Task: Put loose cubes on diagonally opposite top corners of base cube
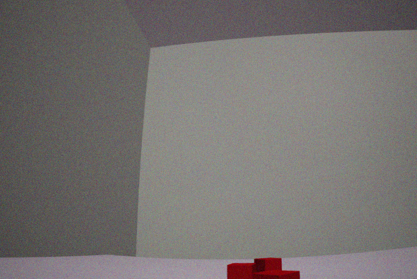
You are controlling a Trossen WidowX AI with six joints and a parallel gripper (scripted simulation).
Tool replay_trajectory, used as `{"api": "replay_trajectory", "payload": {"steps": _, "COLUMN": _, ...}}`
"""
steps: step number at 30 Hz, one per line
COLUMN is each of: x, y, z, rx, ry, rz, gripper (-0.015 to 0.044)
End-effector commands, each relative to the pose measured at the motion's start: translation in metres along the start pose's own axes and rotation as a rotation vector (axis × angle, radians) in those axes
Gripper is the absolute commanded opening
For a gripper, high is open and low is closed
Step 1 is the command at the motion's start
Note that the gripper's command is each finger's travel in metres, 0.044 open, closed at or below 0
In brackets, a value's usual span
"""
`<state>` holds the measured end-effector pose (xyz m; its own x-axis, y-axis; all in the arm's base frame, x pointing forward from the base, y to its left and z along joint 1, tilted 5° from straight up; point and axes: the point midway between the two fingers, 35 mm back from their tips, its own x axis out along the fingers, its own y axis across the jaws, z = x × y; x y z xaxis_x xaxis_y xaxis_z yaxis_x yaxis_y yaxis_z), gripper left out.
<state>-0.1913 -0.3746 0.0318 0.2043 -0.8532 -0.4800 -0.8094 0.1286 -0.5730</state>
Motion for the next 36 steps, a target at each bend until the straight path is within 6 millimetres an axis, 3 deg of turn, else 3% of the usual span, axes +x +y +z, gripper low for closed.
{"api": "replay_trajectory", "payload": {"steps": 1, "x": 0.001, "y": -0.001, "z": 0.001, "rx": 0.004, "ry": -0.004, "rz": -0.001, "gripper": 0.0374}}
{"api": "replay_trajectory", "payload": {"steps": 5, "x": 0.021, "y": -0.026, "z": 0.012, "rx": 0.079, "ry": -0.081, "rz": -0.017, "gripper": 0.0269}}
{"api": "replay_trajectory", "payload": {"steps": 12, "x": 0.056, "y": -0.081, "z": 0.044, "rx": 0.222, "ry": -0.249, "rz": -0.018, "gripper": 0.0265}}
{"api": "replay_trajectory", "payload": {"steps": 19, "x": 0.078, "y": -0.137, "z": 0.083, "rx": 0.338, "ry": -0.413, "rz": 0.024, "gripper": 0.0265}}
{"api": "replay_trajectory", "payload": {"steps": 27, "x": 0.086, "y": -0.198, "z": 0.135, "rx": 0.436, "ry": -0.584, "rz": 0.119, "gripper": 0.0265}}
{"api": "replay_trajectory", "payload": {"steps": 36, "x": 0.075, "y": -0.259, "z": 0.198, "rx": 0.499, "ry": -0.735, "rz": 0.274, "gripper": 0.0265}}
